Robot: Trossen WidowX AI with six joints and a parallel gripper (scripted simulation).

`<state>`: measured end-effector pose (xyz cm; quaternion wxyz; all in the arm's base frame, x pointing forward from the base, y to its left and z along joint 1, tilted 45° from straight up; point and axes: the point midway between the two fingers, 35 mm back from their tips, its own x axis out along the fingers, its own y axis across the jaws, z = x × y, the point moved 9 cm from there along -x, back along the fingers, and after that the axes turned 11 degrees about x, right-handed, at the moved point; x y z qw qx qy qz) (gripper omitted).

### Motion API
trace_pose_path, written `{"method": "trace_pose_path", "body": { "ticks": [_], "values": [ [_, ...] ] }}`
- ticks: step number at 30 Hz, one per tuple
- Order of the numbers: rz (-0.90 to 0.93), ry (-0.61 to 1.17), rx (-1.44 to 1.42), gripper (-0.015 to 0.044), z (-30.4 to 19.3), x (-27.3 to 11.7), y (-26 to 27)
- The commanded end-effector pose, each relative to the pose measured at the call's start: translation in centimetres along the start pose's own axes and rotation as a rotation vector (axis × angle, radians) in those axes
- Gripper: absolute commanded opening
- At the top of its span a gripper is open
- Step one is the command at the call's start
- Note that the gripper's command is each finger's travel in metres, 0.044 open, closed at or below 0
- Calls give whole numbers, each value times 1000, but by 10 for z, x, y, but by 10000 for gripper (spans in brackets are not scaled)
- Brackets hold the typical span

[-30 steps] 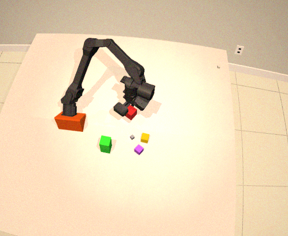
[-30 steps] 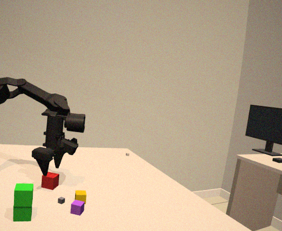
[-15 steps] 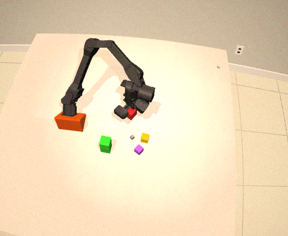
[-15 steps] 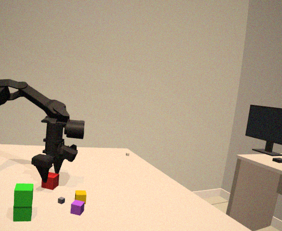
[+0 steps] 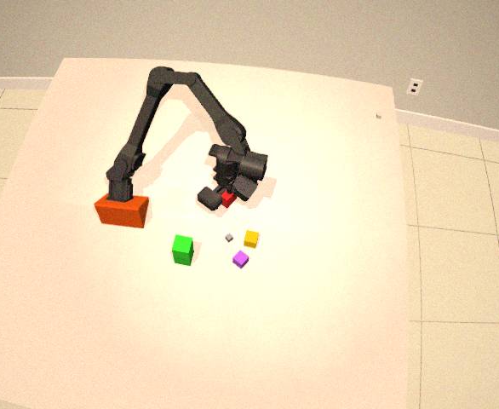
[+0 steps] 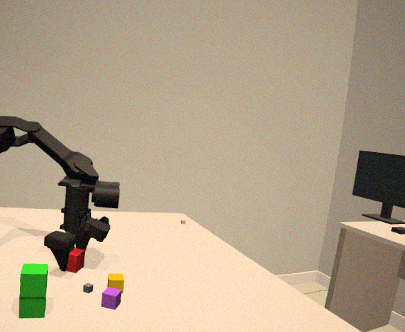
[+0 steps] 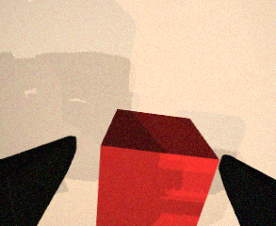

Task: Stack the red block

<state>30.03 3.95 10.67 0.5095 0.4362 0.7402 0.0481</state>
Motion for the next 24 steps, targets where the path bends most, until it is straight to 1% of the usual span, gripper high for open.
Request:
{"method": "trace_pose_path", "body": {
  "ticks": [1,12,20,24],
  "values": [
    [4,5,5,440,0,3,-1],
    [3,5,5,440,0,3,-1],
    [3,5,5,230,0,3,-1],
    [3,5,5,203,0,3,-1]
  ]
}}
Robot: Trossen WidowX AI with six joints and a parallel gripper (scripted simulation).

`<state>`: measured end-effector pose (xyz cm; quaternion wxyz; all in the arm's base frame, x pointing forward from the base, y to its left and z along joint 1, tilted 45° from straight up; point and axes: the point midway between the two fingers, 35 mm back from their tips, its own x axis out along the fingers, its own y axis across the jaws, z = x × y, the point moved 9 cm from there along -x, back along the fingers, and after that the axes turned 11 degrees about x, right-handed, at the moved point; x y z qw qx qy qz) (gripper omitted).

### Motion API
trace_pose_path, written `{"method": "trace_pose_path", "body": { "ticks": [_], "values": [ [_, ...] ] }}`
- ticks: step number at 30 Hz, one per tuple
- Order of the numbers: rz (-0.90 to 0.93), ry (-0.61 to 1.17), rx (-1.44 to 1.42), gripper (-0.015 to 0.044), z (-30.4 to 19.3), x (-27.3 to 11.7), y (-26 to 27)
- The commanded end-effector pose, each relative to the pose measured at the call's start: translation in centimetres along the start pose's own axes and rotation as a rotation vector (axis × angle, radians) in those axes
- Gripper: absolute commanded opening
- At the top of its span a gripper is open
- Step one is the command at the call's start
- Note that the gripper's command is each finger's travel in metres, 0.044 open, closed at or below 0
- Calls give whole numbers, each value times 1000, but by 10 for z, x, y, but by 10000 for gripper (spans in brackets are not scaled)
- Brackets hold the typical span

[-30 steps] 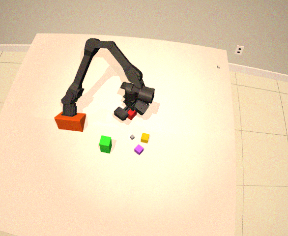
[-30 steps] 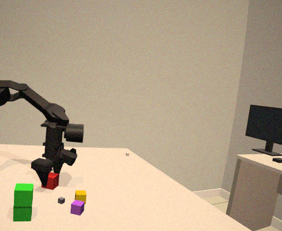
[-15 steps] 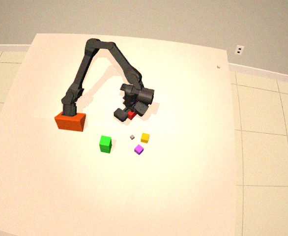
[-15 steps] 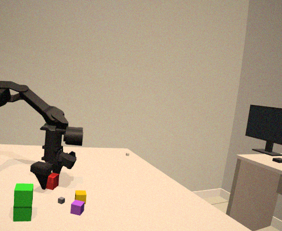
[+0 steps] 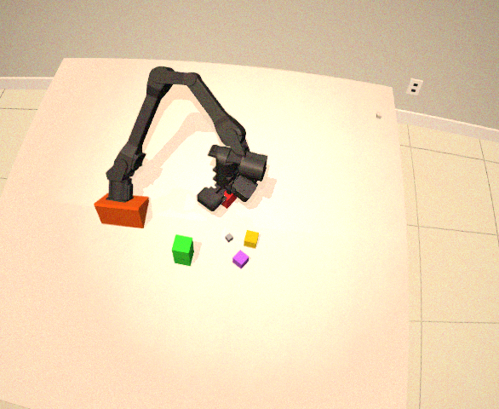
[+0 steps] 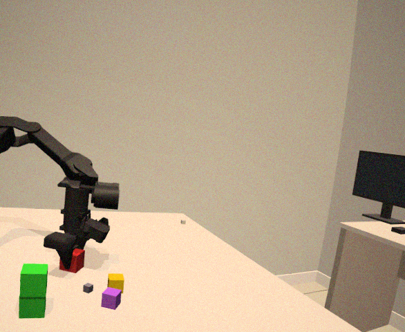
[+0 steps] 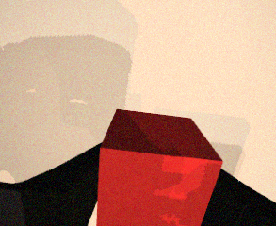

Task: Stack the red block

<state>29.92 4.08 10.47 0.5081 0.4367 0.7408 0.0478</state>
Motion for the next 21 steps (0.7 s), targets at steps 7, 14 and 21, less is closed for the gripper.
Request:
{"method": "trace_pose_path", "body": {
  "ticks": [7,14,21],
  "values": [
    [3,2,3,98,0,-6,0],
    [2,2,3,0,1,-38,0],
    [1,1,4,0,1,-72,0]
  ]
}}
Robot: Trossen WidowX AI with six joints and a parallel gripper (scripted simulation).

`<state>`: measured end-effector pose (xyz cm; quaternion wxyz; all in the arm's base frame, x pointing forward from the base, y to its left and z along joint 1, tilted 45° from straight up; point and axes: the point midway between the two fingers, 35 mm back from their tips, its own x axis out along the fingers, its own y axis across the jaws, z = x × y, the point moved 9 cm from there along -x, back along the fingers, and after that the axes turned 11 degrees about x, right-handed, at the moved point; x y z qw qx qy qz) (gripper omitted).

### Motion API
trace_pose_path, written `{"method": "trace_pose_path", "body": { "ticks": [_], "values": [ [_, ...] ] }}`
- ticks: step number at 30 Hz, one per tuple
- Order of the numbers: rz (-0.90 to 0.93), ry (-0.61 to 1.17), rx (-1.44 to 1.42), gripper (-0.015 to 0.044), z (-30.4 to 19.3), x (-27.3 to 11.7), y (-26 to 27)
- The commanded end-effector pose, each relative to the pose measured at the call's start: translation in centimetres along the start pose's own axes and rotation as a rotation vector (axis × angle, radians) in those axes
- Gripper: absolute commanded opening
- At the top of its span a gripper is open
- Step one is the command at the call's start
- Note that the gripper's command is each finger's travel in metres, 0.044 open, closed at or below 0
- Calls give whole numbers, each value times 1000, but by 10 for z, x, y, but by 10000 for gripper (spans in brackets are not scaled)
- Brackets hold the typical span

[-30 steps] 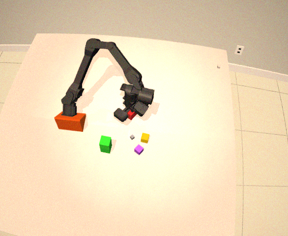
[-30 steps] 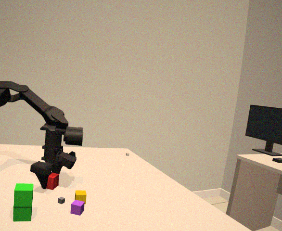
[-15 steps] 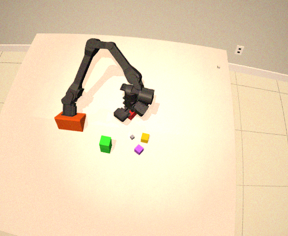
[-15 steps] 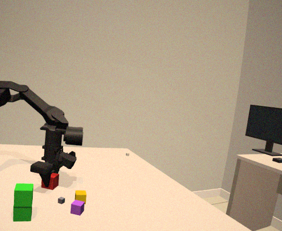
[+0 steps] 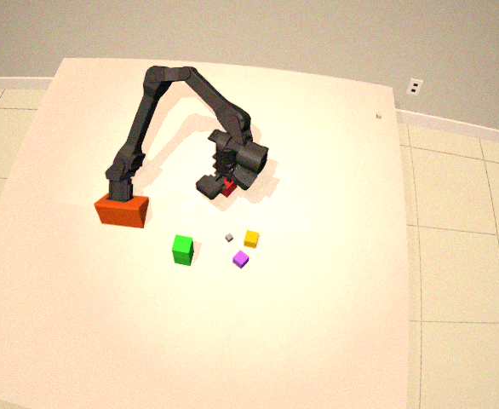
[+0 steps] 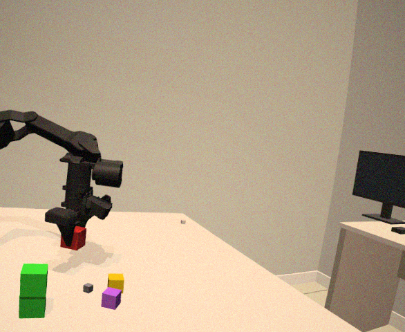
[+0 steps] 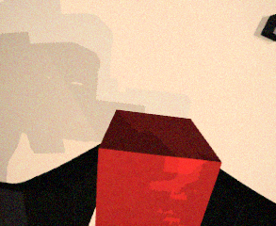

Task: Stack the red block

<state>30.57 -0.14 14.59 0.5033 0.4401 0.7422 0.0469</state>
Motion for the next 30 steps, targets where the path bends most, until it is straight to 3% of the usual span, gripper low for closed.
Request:
{"method": "trace_pose_path", "body": {
  "ticks": [1,10,17,30],
  "values": [
    [-3,-7,-5,0,0,-18,0],
    [-4,-7,-5,0,0,-56,0],
    [-4,-7,-5,0,-1,-59,1],
    [-24,-32,3,0,46,-67,-80]
  ]
}}
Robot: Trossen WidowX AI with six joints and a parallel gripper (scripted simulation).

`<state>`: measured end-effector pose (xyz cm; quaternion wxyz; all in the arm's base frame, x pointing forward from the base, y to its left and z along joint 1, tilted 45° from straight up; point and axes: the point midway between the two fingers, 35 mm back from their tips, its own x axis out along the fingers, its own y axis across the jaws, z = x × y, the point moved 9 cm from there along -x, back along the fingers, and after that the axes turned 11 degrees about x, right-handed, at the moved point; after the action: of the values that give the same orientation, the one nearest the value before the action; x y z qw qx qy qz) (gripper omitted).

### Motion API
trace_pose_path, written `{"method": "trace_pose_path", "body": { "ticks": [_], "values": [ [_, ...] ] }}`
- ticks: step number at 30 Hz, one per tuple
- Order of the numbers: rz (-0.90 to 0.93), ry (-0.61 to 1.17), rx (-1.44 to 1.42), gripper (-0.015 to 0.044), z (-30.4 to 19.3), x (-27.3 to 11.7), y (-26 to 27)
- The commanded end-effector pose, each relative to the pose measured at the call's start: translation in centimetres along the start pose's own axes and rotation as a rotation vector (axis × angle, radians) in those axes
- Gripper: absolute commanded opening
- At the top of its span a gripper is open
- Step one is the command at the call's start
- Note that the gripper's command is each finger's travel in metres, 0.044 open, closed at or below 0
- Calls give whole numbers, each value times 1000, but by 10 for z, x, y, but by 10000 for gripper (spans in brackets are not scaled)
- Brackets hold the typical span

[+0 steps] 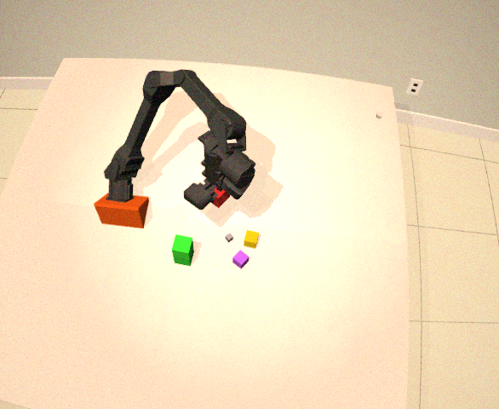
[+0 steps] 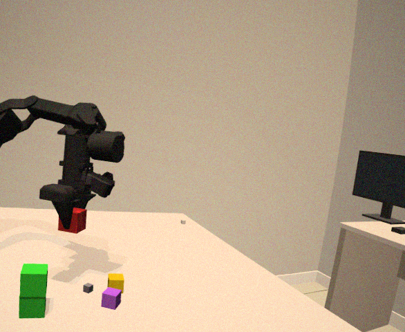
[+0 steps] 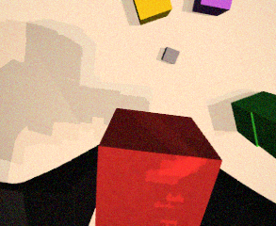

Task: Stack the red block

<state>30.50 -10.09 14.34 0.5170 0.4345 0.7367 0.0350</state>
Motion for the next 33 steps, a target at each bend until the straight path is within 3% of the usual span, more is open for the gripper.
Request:
{"method": "trace_pose_path", "body": {
  "ticks": [1,17,24,33],
  "values": [
    [-8,3,4,0,11,1,-25],
    [2,21,-1,0,36,9,-142],
    [3,23,-2,0,35,9,-146],
    [4,23,-3,0,34,37,-146]
  ]
}}
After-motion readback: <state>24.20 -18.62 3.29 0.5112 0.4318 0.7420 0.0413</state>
